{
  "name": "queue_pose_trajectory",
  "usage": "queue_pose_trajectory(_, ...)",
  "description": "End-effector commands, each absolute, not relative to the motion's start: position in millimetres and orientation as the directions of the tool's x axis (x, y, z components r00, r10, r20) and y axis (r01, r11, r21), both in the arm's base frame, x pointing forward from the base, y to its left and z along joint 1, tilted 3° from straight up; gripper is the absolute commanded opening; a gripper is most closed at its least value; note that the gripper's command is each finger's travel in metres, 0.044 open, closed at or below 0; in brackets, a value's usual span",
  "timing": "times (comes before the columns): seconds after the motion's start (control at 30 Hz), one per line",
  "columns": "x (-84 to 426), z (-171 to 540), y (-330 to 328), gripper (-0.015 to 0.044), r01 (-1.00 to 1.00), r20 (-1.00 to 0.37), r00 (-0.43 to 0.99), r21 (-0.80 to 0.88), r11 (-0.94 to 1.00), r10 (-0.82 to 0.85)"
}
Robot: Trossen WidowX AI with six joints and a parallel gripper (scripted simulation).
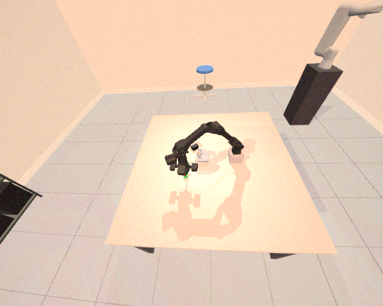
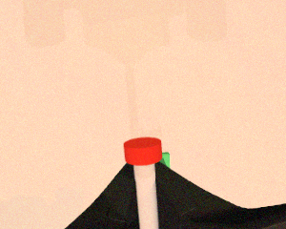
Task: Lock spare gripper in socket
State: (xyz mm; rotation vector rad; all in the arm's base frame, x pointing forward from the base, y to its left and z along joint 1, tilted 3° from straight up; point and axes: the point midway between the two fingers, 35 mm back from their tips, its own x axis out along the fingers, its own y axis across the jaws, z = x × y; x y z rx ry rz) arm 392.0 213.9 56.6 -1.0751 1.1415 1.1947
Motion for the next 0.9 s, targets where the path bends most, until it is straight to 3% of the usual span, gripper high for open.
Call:
queue_pose_trajectory(0.0, 401.7, 58.0, 219.4, 0.0000, -0.997, -0.992, 0.028, -0.018, 0.081, 0.119)
queue_pose_trajectory(0.87, 407.4, 25.8, 220.4, 0.0000, -0.997, -0.992, 0.029, -0.019, 0.081, 0.121)
